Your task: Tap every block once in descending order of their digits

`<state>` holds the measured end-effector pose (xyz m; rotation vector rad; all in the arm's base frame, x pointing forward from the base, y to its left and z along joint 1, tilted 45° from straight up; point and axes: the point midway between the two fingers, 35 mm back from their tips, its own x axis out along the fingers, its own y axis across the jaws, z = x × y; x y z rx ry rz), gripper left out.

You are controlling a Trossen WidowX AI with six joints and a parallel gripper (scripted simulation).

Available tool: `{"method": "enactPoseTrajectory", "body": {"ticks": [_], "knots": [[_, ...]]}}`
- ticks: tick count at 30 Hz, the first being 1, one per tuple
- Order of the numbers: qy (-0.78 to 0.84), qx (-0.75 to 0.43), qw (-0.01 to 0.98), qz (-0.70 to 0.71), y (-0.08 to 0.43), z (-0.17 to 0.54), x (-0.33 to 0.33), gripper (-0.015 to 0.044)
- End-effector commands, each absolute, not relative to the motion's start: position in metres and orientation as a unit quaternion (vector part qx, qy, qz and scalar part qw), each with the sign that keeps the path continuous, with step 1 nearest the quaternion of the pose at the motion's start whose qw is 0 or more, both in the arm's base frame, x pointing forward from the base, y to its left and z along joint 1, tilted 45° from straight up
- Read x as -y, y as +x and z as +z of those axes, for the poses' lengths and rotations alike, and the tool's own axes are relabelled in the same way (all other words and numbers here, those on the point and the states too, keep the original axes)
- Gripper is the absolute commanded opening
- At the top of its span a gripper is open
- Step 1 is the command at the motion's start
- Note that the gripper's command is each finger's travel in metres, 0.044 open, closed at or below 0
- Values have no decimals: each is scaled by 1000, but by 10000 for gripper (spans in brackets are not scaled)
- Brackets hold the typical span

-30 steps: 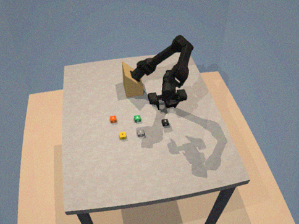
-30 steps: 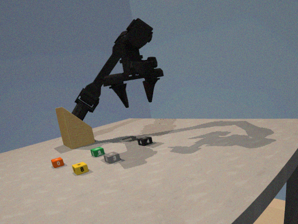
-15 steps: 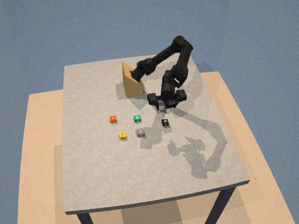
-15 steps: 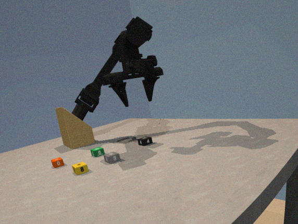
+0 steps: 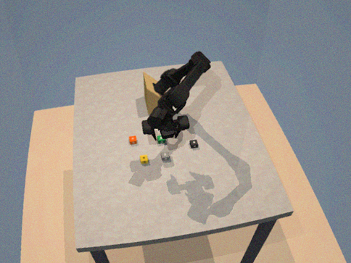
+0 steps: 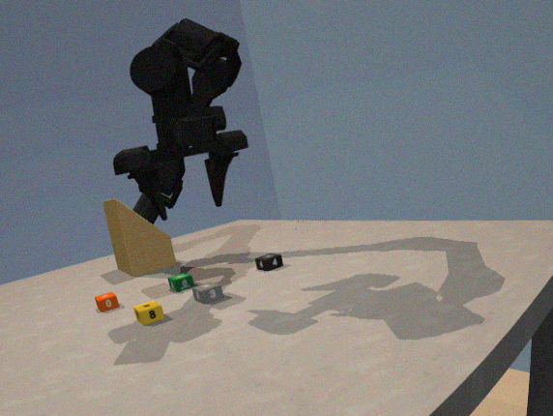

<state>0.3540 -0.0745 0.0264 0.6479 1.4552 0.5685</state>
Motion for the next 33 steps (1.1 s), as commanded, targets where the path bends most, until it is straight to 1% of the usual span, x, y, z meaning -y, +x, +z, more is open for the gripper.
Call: {"method": "enactPoseTrajectory", "body": {"ticks": [1,14,22,33], "knots": [[282,-643,666,254,356,26,76,400],[282,-643,666,254,356,25,77,400],[280,-643,667,252,356,-44,149,400],[280,-643,667,252,356,-46,151,400]]}}
